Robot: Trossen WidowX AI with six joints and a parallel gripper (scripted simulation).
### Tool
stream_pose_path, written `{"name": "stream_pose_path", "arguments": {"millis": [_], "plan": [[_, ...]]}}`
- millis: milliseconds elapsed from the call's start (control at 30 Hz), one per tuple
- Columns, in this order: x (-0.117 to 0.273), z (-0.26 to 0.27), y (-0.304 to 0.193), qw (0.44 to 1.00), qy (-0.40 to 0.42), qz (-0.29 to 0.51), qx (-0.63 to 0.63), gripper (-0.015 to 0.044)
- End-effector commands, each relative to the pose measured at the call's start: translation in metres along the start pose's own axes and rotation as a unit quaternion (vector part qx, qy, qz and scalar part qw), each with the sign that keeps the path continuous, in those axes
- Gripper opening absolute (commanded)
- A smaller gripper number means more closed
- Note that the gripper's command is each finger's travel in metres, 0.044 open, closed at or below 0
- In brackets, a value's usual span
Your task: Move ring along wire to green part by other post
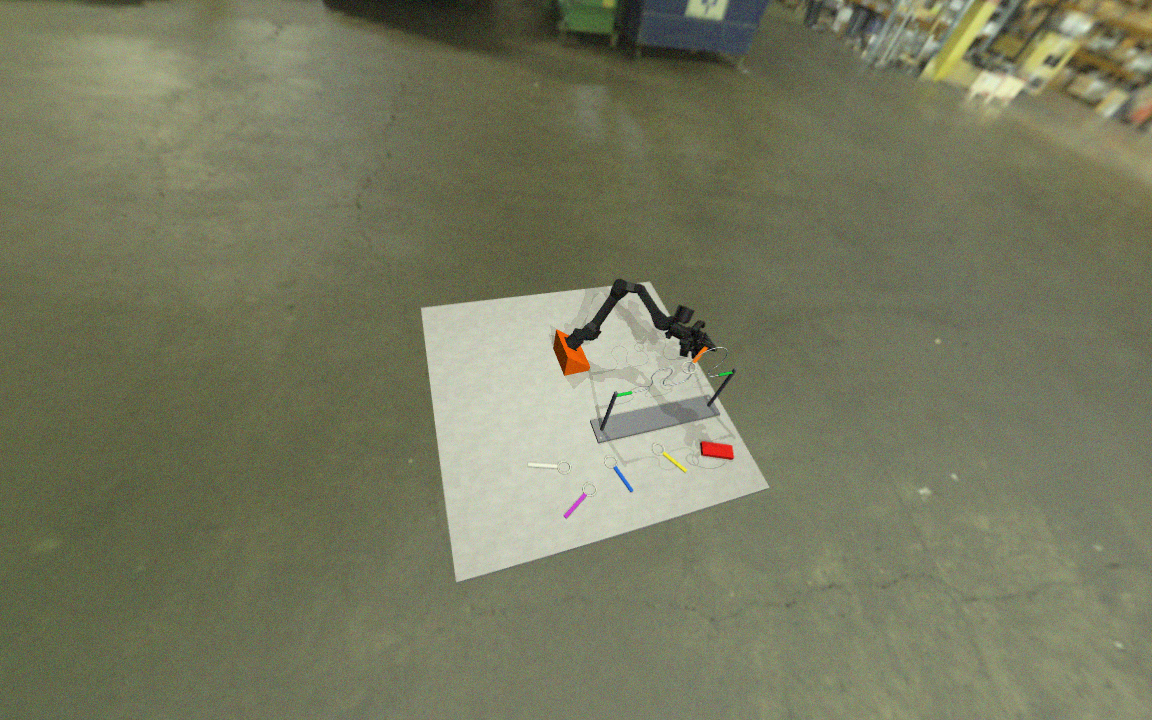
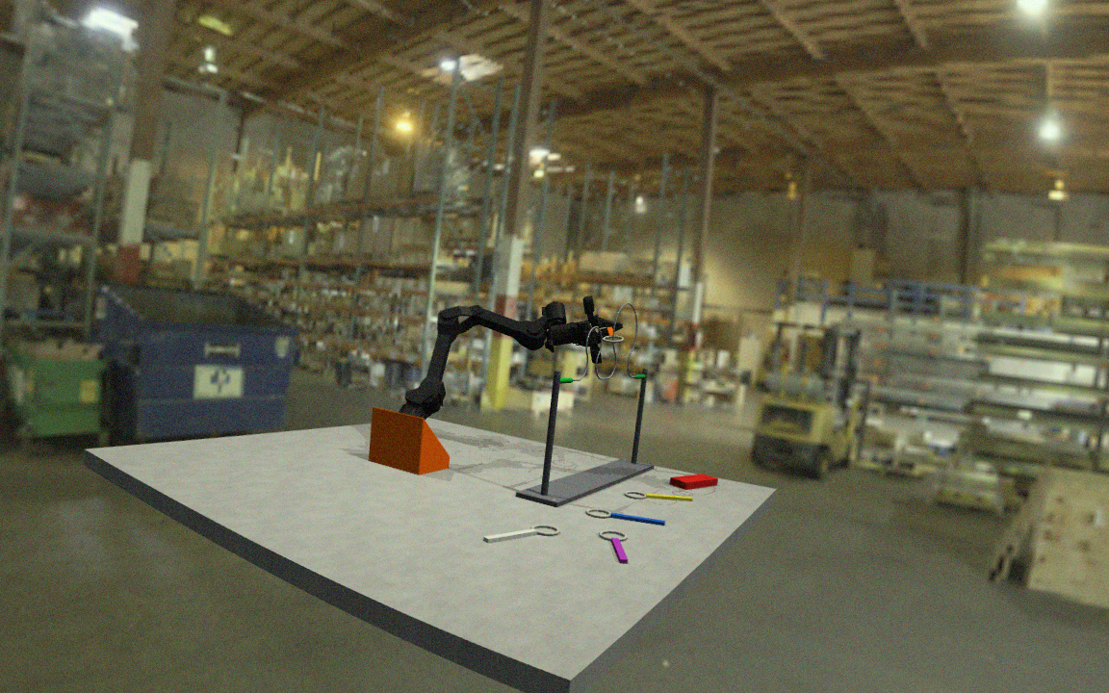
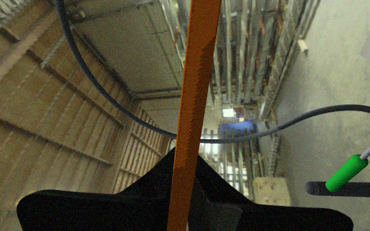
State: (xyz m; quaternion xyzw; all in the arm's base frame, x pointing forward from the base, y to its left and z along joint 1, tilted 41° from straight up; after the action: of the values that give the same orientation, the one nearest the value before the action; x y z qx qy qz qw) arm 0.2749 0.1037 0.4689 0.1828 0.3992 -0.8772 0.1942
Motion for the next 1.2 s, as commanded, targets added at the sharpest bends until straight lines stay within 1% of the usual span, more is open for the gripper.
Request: {"name": "stream_pose_path", "arguments": {"millis": [0, 700, 1167], "plan": [[0.000, -0.002, -0.001, 1.000, 0.013, -0.007, -0.024, -0.0150], [-0.002, -0.005, -0.005, 0.989, 0.068, -0.029, -0.128, -0.0150], [-0.003, -0.014, -0.011, 0.986, 0.078, -0.033, -0.145, -0.0150]]}}
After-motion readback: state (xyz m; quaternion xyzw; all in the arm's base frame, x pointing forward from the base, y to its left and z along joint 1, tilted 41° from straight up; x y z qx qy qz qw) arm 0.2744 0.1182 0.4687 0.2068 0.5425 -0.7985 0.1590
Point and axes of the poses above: the point midway between the two fingers, 35 mm back from their tips, its own x axis back along the fingers, its own z axis across the jaws, y = z × x, the point moved 10 cm from there along x, back along the fingers, and after that the axes turned 11 degrees about x, right-handed, at the moved point
